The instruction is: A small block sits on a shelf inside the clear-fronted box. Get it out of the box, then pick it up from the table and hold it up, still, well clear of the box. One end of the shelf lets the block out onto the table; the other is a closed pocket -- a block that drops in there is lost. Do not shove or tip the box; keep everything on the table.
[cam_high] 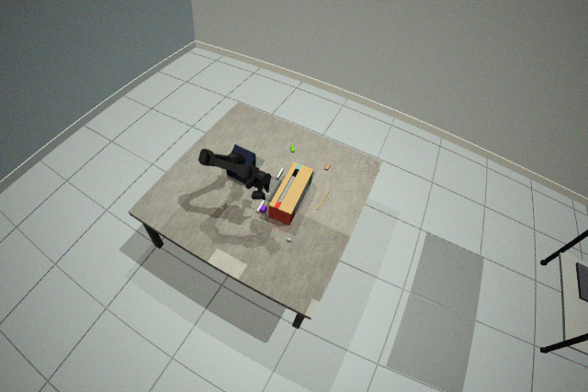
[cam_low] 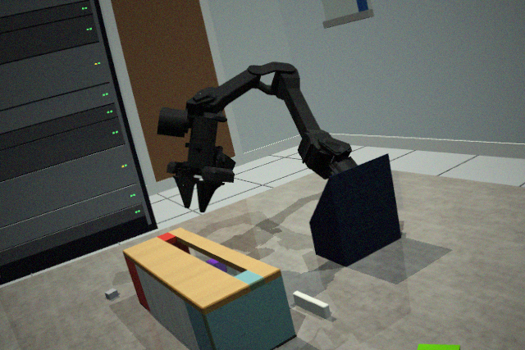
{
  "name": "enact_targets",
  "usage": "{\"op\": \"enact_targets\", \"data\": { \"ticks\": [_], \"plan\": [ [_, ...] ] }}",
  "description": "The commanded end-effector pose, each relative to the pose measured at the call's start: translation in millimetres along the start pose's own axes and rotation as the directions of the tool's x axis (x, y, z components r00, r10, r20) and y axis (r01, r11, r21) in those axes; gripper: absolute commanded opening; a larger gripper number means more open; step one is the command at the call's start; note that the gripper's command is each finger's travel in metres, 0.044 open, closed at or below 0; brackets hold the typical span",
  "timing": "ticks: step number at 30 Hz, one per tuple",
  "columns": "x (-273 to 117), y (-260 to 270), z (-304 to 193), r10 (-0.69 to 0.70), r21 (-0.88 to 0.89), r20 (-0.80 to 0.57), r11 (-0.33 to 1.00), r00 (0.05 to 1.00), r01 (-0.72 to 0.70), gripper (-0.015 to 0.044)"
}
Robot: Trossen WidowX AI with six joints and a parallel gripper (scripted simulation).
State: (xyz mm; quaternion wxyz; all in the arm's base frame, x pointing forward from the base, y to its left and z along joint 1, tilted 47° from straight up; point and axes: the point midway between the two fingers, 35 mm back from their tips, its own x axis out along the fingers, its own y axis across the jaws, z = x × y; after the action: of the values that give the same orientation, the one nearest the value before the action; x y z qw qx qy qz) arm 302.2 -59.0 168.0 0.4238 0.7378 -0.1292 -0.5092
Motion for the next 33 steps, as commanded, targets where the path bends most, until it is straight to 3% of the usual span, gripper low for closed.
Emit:
{"op": "enact_targets", "data": {
  "ticks": [1, 6, 13, 33],
  "plan": [
    [0.0, 0.4, 1.8, -0.003, 0.132, -0.016, 0.991, 1.0, 0.005, 0.0285],
    [2.7, 0.3, 2.3, -0.004, 0.132, -0.016, 0.991, 1.0, 0.006, 0.0285],
    [84.0, -1.7, 37.6, 0.001, 0.131, -0.016, 0.991, 1.0, 0.001, 0.0285],
    [108.6, -2.8, 46.7, 0.001, 0.131, -0.015, 0.991, 1.0, 0.001, 0.0285]
  ]
}}
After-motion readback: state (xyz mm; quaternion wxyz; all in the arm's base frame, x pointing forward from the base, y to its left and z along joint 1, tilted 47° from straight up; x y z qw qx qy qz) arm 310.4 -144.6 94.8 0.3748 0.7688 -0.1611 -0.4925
